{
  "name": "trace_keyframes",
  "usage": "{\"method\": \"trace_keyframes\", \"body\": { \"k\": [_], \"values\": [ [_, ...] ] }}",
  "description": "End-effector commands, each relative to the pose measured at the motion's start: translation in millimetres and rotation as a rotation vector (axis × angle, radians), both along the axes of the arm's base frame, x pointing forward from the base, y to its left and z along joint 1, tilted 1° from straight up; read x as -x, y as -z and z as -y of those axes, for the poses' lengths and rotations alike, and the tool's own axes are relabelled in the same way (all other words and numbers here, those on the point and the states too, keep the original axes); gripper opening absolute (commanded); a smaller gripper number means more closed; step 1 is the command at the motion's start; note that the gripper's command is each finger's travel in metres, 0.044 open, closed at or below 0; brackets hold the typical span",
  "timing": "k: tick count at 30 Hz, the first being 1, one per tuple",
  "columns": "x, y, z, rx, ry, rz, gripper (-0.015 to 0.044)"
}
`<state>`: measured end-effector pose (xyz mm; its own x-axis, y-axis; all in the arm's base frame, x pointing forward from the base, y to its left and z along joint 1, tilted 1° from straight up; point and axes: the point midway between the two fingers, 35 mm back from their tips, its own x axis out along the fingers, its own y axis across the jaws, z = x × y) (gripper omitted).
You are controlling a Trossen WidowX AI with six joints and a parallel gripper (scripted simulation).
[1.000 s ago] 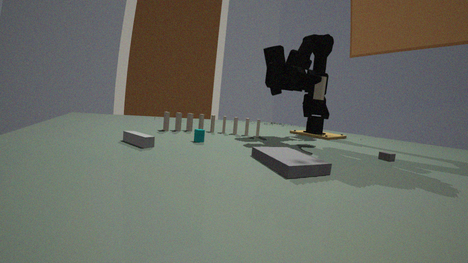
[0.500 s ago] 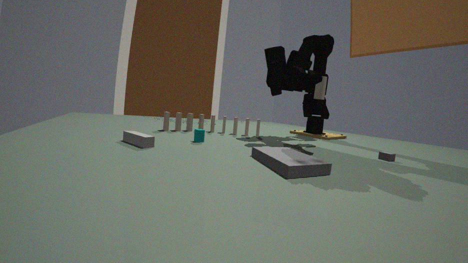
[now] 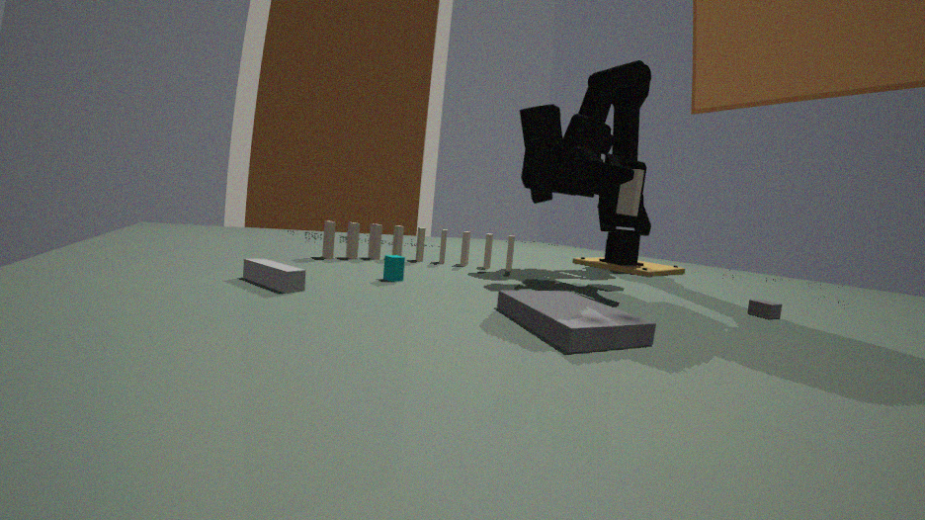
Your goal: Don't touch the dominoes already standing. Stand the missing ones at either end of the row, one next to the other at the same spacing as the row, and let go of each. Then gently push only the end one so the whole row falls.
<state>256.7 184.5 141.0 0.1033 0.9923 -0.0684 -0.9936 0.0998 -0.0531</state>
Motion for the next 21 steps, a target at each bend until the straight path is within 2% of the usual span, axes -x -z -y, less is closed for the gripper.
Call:
{"method": "trace_keyframes", "body": {
  "k": [1,21],
  "values": [
    [-0.8,14.4,-1.2,0.003,0.003,-0.017,0.0021],
    [0.0,64.7,-5.9,0.003,0.004,-0.017,0.0021]
  ]
}}
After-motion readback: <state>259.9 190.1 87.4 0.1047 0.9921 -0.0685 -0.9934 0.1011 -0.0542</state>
